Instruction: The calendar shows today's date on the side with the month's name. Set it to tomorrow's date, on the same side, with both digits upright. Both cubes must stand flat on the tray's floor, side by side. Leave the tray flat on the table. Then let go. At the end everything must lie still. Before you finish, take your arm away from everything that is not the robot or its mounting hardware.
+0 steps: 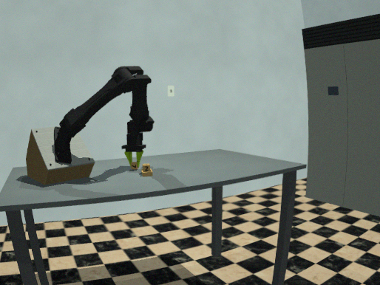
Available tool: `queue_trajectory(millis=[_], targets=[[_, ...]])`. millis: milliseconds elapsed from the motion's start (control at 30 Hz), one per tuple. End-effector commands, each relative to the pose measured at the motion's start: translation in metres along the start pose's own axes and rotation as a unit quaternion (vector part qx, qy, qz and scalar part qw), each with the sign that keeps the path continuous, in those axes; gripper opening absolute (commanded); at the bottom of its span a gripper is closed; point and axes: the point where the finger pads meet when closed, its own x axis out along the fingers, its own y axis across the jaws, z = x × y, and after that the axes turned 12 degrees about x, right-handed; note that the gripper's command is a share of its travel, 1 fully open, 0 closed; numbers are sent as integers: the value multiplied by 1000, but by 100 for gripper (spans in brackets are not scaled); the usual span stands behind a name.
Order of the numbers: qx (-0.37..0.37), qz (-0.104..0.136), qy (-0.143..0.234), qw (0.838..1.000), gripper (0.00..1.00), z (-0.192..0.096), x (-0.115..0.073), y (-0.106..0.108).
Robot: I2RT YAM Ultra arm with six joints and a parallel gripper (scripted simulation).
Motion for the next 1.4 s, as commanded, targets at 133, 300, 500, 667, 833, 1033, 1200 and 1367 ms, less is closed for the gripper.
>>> queue_trajectory(millis=[133, 300, 500, 667, 833, 1033, 1200, 1367], targets=[[10, -11, -30, 999, 26, 16, -17, -13], [10, -11, -30, 999, 26, 16, -17, -13], [10, -11, -30, 999, 26, 16, -17, -13], [11, -12, -31, 999, 26, 16, -17, -13], [15, -12, -31, 999, 26, 16, -16, -15], [12, -12, -32, 999, 26, 17, -15, -13], [12, -12, -30, 999, 26, 16, -14, -13], [12, -11, -29, 999, 26, 15, -13, -13]])
